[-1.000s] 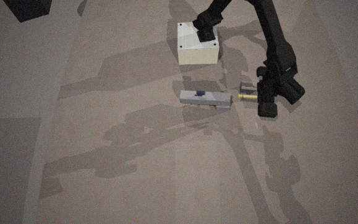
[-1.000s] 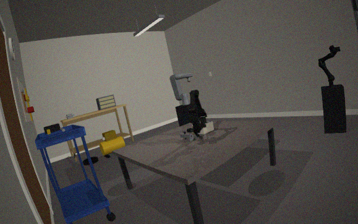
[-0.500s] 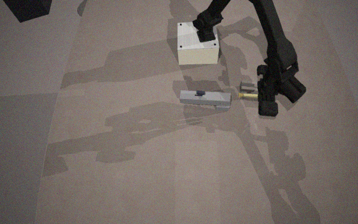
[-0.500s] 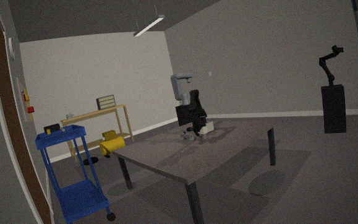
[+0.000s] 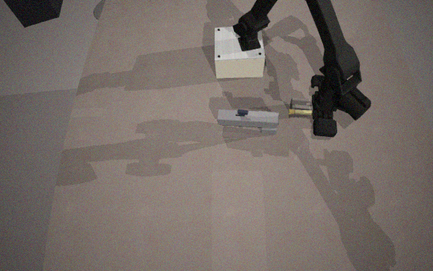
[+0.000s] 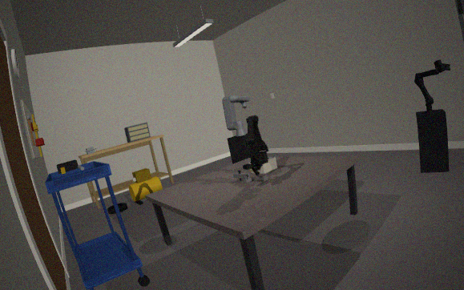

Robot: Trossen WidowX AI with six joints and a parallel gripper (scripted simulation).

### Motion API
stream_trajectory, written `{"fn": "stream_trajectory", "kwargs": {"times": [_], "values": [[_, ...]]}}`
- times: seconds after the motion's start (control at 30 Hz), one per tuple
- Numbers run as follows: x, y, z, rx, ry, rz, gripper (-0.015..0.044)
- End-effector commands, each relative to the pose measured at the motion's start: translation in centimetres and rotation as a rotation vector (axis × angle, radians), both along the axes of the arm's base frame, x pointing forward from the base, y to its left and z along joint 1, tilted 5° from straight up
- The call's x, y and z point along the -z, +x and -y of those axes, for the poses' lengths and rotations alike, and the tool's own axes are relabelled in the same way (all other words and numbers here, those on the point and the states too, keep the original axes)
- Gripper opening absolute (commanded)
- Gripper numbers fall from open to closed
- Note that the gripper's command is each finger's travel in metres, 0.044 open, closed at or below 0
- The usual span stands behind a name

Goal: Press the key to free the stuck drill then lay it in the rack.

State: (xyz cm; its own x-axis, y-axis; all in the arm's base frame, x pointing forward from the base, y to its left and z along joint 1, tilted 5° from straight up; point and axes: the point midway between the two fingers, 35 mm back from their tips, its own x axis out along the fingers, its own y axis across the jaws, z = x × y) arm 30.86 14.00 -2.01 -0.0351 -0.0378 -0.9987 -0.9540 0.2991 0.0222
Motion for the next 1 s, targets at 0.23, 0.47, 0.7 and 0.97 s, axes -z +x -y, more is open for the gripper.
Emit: {"fn": "stream_trajectory", "kwargs": {"times": [0.23, 0.47, 0.7, 0.97], "values": [[0.3, -1.9, -0.9, 0.002, 0.006, -0.001, 0.0000], [0.4, -3.0, -1.5, 0.002, 0.007, -0.002, 0.0000], [0.5, -4.1, -2.0, 0.002, 0.007, -0.003, 0.0000], [0.6, -5.3, -2.7, 0.002, 0.008, -0.004, 0.0000]]}}
